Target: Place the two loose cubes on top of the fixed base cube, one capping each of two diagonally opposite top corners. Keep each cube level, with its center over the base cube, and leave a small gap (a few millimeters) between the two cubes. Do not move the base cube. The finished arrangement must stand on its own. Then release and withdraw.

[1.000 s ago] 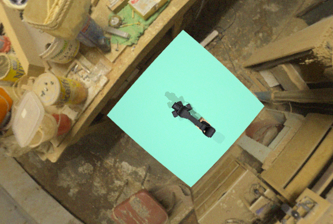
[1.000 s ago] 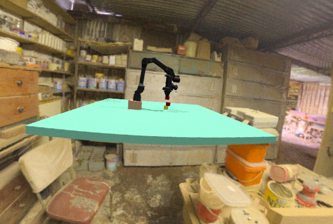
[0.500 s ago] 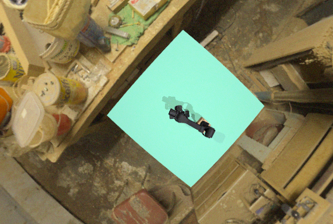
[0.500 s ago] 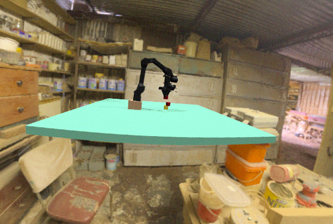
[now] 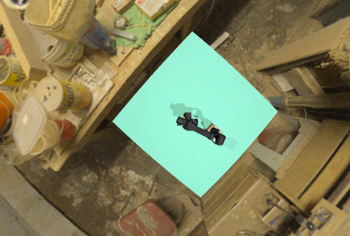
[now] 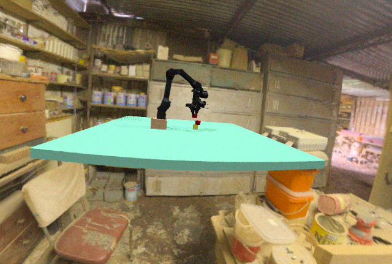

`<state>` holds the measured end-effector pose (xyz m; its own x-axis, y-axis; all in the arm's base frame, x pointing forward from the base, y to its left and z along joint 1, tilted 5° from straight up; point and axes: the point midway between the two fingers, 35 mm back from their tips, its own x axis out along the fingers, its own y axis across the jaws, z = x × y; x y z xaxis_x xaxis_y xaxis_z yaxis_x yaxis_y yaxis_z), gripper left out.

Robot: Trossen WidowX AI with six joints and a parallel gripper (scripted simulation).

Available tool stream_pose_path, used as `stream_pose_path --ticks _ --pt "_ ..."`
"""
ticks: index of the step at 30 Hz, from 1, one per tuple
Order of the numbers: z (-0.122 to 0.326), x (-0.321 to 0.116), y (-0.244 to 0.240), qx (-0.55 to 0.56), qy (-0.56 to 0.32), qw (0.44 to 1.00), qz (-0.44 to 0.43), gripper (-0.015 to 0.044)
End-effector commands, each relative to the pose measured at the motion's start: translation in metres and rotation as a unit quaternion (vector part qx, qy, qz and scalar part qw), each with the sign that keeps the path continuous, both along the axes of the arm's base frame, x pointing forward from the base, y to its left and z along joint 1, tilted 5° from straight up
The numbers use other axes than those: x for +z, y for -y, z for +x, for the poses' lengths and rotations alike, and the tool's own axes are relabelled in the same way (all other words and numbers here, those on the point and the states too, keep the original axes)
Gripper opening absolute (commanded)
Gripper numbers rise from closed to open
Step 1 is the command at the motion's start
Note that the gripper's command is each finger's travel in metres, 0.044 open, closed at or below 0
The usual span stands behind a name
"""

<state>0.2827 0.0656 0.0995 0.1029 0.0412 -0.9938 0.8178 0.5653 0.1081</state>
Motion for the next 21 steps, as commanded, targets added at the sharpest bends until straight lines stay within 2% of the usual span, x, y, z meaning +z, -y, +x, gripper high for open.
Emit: stream_pose_path --ticks 1,21 --pt "-0.001 -0.013 0.000 -0.005 -0.003 1.000 -0.002 0.0105" --pt "0.000 -0.027 0.000 -0.006 -0.003 1.000 -0.002 0.0105"
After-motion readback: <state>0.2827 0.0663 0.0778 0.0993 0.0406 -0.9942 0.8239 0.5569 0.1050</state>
